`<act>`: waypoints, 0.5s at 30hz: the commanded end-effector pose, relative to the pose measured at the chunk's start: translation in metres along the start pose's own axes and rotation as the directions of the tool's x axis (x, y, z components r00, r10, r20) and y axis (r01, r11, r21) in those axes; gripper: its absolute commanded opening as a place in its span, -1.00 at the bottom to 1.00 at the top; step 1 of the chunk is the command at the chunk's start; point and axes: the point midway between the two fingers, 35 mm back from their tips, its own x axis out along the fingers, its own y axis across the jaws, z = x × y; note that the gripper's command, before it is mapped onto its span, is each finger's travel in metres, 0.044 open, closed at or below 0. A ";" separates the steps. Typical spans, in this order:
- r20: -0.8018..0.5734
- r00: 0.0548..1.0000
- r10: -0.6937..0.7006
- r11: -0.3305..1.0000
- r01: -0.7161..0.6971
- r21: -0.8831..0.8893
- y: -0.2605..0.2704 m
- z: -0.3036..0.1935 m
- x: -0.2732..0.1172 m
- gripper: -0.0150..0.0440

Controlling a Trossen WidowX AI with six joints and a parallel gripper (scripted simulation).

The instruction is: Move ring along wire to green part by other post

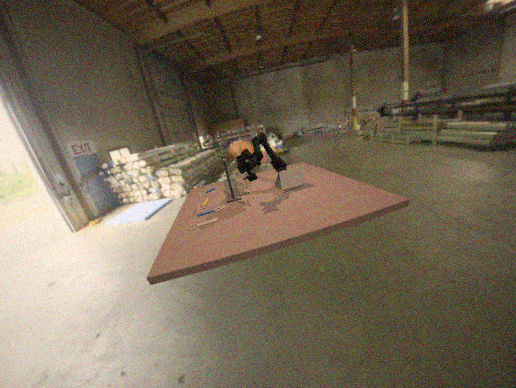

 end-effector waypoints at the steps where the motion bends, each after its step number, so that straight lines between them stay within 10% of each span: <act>1: 0.001 1.000 -0.001 1.000 0.001 0.003 0.000 0.001 0.000 0.78; 9: 0.087 0.995 -0.055 0.980 0.037 0.197 -0.007 0.046 -0.011 0.06; 15: 0.167 0.979 -0.116 0.920 0.043 0.389 -0.018 0.090 -0.028 0.05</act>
